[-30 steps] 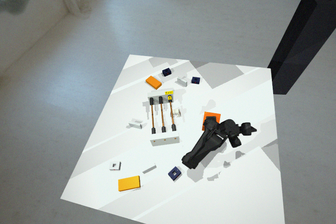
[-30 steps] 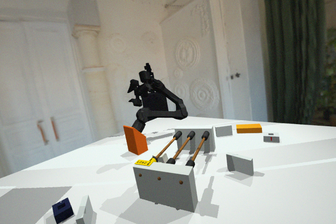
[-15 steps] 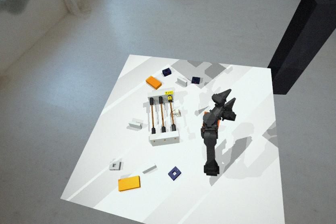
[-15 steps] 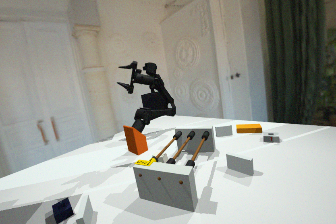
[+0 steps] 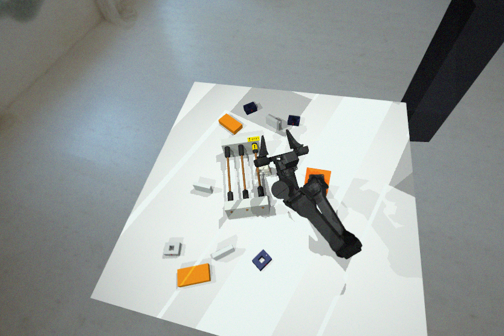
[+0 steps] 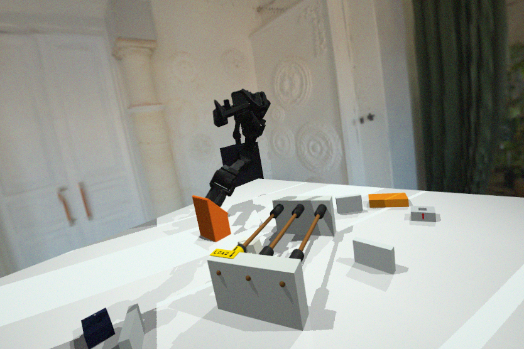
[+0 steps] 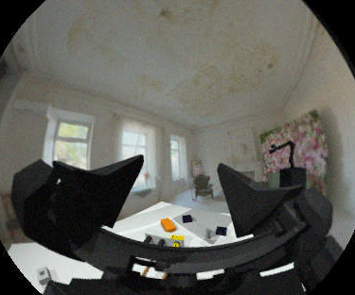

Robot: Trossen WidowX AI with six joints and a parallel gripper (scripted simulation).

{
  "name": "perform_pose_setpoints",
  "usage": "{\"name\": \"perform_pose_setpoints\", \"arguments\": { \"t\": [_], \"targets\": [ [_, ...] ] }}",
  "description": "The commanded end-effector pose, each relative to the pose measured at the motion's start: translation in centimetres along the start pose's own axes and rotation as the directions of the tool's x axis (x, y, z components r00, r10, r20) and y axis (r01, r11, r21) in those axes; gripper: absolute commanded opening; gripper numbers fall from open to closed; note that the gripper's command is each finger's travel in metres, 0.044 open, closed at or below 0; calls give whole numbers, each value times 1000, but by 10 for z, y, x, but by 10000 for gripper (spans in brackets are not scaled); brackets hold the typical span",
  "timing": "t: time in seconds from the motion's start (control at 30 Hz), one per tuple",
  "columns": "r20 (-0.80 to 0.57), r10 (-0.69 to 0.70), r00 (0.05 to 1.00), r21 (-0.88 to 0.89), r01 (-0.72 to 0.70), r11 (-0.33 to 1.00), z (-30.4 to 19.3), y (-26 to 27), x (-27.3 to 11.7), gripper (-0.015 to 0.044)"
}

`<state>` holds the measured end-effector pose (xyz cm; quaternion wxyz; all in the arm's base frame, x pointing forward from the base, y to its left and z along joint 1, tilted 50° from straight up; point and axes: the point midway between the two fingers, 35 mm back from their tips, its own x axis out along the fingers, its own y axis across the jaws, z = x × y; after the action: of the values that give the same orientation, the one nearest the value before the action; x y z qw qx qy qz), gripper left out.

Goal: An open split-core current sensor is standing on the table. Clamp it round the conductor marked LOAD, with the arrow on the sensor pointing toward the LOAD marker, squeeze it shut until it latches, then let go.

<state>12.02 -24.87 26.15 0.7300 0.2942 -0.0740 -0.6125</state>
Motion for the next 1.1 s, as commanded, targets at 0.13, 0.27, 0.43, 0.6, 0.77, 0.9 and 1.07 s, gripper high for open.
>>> {"name": "perform_pose_setpoints", "arguments": {
  "t": [0.13,0.27,0.43,0.6,0.77,0.9,1.07],
  "targets": [
    [-193,452,871,-238,-488,840,-53,108,-38,440],
    [-290,640,712,-304,-703,643,-80,155,-79,440],
    [-385,809,443,-338,-884,323,-110,198,-147,440],
    [-427,876,226,-339,-938,77,-126,217,-202,440],
    [-427,876,226,-339,-938,77,-126,217,-202,440],
    [-497,827,264,-357,-930,83,-143,219,-183,440],
    [-701,612,366,-373,-920,122,-198,209,-114,440]
  ]
}}
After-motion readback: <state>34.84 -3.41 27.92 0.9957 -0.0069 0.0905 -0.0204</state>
